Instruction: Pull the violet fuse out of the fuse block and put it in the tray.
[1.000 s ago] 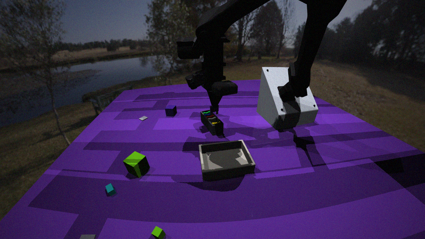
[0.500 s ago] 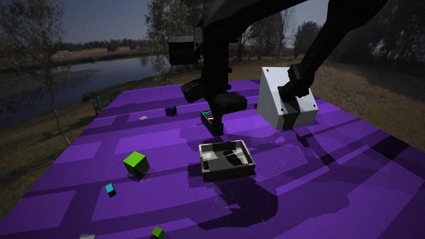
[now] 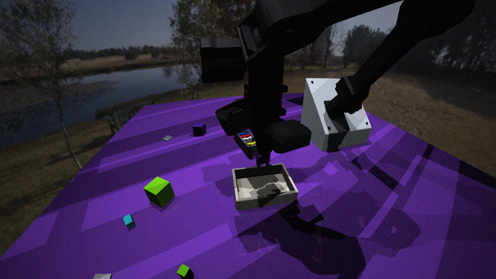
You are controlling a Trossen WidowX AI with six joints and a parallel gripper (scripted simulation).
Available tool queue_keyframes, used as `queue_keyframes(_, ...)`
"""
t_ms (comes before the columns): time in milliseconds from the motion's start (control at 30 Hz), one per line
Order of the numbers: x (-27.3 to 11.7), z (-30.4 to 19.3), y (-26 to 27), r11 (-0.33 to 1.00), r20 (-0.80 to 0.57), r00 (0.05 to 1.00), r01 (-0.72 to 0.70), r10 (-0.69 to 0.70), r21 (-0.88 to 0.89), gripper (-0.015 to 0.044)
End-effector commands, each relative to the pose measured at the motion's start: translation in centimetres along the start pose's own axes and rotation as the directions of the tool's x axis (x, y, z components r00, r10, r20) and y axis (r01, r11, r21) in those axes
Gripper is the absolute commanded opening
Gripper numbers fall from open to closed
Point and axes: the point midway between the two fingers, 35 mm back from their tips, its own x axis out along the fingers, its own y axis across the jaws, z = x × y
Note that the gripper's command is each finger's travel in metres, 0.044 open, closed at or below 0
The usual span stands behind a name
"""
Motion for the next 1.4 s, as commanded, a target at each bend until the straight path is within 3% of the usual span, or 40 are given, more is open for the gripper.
queue_keyframes(0, -0.1, 0.1, 0.5, 1.0, 0.009, 1.0, -0.003, 0.003, -0.003, 0.0)
queue_keyframes(900, 3.7, 0.1, 0.5, 1.0, 0.009, 1.0, -0.004, 0.004, -0.003, 0.0)
queue_keyframes(1300, 3.4, 0.1, 0.7, 1.0, 0.01, 1.0, -0.007, 0.007, -0.01, 0.0315)
queue_keyframes(1367, 2.2, 0.2, 0.6, 1.0, 0.01, 1.0, -0.005, 0.005, -0.008, 0.033)
